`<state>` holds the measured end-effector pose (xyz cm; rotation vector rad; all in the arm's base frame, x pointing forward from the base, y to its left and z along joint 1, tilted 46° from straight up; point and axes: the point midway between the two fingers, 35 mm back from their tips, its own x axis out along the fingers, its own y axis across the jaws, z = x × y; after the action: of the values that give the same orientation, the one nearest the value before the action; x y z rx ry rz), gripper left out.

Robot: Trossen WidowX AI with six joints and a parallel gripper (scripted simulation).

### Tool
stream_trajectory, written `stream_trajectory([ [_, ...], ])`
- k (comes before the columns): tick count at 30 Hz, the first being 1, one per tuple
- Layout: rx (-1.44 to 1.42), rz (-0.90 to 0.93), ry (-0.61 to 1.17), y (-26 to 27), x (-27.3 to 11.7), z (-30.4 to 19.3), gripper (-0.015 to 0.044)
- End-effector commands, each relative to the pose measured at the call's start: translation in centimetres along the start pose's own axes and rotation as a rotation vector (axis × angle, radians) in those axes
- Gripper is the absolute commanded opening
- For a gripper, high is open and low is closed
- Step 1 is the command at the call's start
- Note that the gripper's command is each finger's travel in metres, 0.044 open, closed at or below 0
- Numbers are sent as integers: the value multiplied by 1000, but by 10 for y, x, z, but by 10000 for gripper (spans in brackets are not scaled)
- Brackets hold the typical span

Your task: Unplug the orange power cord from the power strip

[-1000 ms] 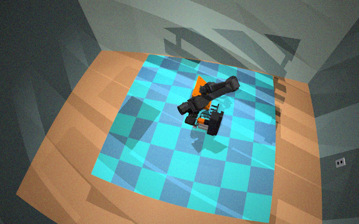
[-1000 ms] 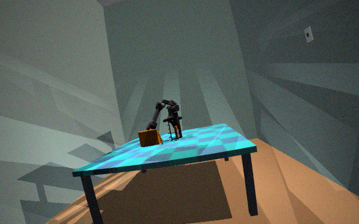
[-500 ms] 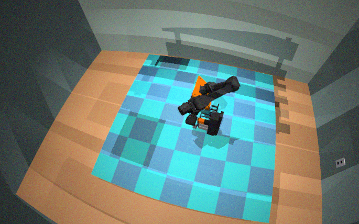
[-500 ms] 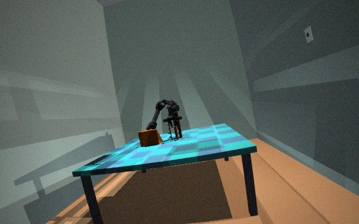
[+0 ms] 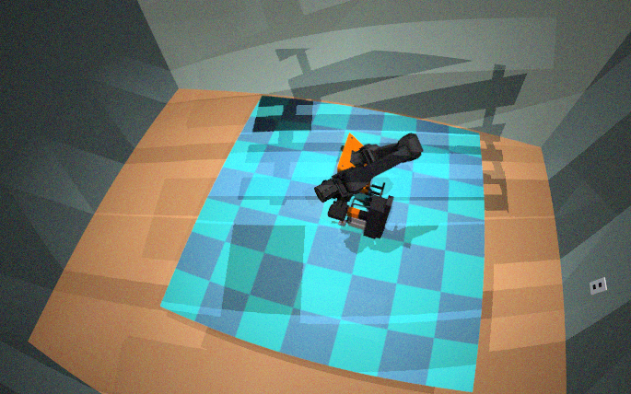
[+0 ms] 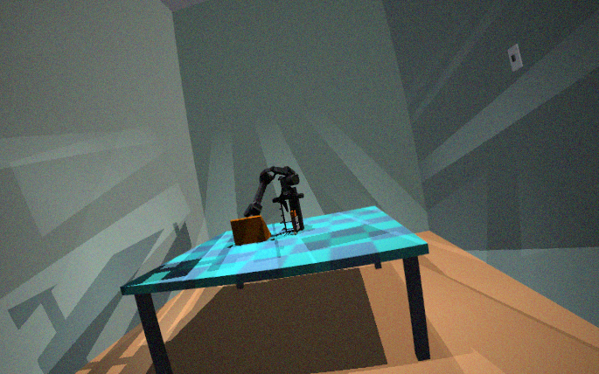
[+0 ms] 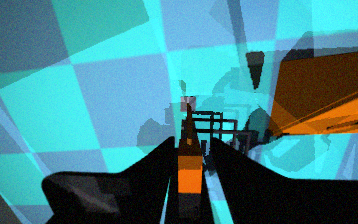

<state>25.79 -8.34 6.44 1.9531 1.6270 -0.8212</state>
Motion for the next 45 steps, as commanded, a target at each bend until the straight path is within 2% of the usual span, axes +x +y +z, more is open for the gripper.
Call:
stream_trajectory([
  [1, 3, 2, 3, 1, 0, -8, 160],
  [17, 3, 1, 5, 0, 0, -34, 160],
  [33, 3, 1, 5, 0, 12, -34, 160],
  [37, -3, 1, 1, 0, 9, -34, 55],
  [45, -3, 1, 1, 0, 9, -34, 2],
])
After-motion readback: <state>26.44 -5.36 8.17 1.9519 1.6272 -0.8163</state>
